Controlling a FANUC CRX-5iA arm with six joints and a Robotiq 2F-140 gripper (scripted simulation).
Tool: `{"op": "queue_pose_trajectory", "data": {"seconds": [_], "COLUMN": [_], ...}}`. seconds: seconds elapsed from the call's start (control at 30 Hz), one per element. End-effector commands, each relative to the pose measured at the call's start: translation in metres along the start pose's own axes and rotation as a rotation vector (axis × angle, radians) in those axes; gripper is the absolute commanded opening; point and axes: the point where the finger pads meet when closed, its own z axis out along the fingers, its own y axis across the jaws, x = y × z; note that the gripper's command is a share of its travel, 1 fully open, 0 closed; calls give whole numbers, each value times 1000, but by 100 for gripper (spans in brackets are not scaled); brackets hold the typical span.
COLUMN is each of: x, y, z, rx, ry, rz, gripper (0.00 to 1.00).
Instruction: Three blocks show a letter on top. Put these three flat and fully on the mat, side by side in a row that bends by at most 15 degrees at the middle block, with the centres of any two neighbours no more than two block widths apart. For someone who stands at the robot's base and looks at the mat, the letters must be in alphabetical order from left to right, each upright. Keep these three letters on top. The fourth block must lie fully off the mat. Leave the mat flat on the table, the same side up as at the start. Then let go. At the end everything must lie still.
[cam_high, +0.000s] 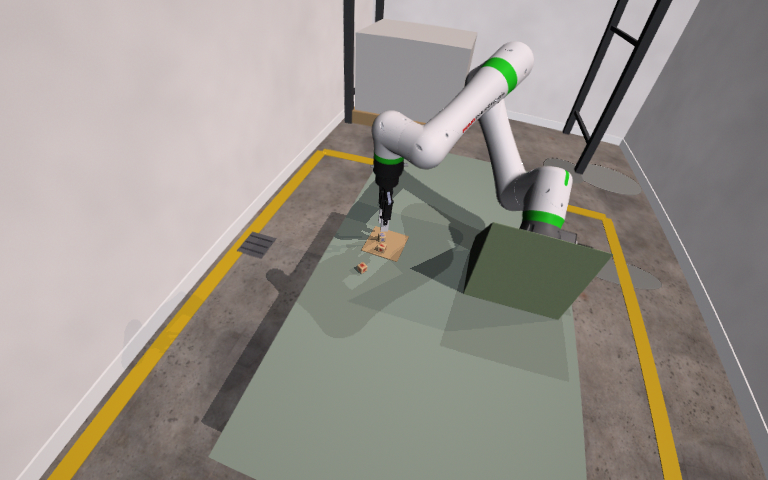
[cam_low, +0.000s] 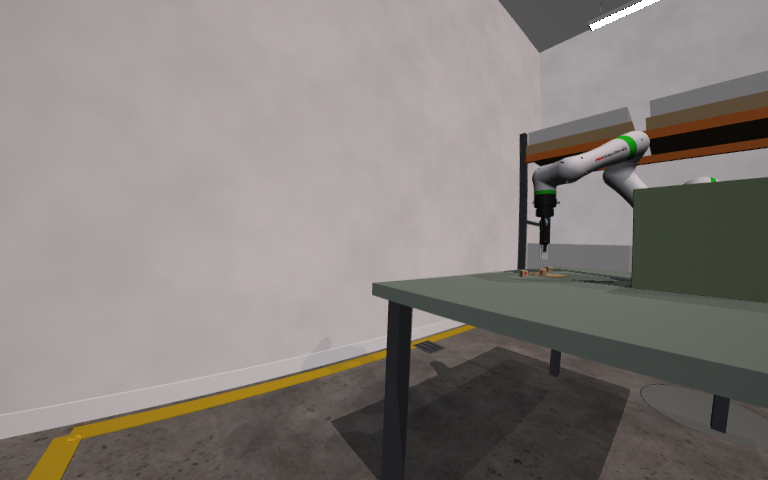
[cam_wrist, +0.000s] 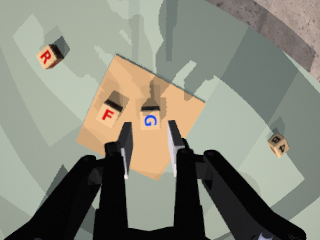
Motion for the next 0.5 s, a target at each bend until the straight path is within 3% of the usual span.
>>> {"op": "queue_pose_trajectory", "data": {"seconds": [0.0, 0.47], "x": [0, 1], "y": [0, 0], "z": [6, 24], "rx": [0, 0], "ry": [1, 1], "rz": [0, 0], "gripper": [25, 25]}}
